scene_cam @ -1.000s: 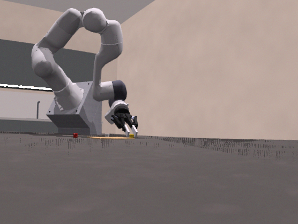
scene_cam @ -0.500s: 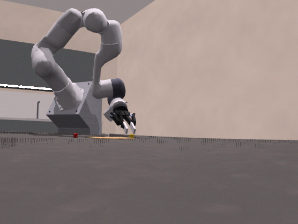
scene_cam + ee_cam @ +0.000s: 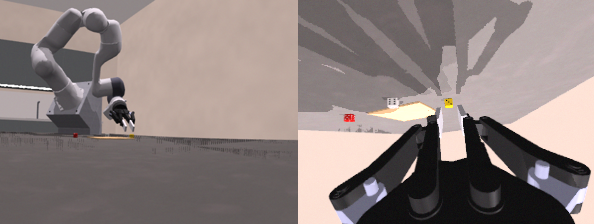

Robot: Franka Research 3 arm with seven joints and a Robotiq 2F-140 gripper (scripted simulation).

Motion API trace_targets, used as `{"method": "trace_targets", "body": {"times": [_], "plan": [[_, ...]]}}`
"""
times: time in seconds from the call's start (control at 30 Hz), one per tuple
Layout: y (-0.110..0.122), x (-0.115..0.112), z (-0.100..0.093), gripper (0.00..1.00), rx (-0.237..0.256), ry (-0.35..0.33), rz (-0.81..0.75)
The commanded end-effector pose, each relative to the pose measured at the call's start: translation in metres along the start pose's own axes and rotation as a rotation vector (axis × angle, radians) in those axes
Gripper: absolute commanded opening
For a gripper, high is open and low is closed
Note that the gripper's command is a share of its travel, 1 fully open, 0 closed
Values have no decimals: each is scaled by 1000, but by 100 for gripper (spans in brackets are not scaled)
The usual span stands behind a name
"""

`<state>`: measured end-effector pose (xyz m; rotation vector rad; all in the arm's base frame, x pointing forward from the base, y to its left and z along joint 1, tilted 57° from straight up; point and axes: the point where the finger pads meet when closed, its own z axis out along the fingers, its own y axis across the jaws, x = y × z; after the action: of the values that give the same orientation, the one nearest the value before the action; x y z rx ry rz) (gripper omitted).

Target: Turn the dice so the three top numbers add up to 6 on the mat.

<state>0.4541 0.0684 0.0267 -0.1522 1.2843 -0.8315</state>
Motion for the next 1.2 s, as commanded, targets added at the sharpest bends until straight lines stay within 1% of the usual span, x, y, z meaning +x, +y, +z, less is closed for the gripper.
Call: {"method": "trace_targets", "body": {"times": [0.0,0.23,0.37,0.63,0.7,0.77,0.83,0.93,1.03,1.07,1.1,1.13,1.17], "plan": [[0,-10,-5,19,2,-4,3],[0,-37,-19,19,2,-4,3],[0,-48,-25,19,2,-4,3],[0,-52,-27,19,2,-4,3],[0,-53,-27,19,2,8,3],[0,-55,-25,19,0,45,3],[0,-60,-23,19,-6,108,5],[1,-71,-16,19,-9,253,7],[1,-71,-16,19,-10,260,8],[1,-75,-14,19,-8,325,7],[1,-75,-13,19,-8,328,7],[1,-79,-12,19,-9,369,8],[1,-81,-11,19,-11,392,9]]}}
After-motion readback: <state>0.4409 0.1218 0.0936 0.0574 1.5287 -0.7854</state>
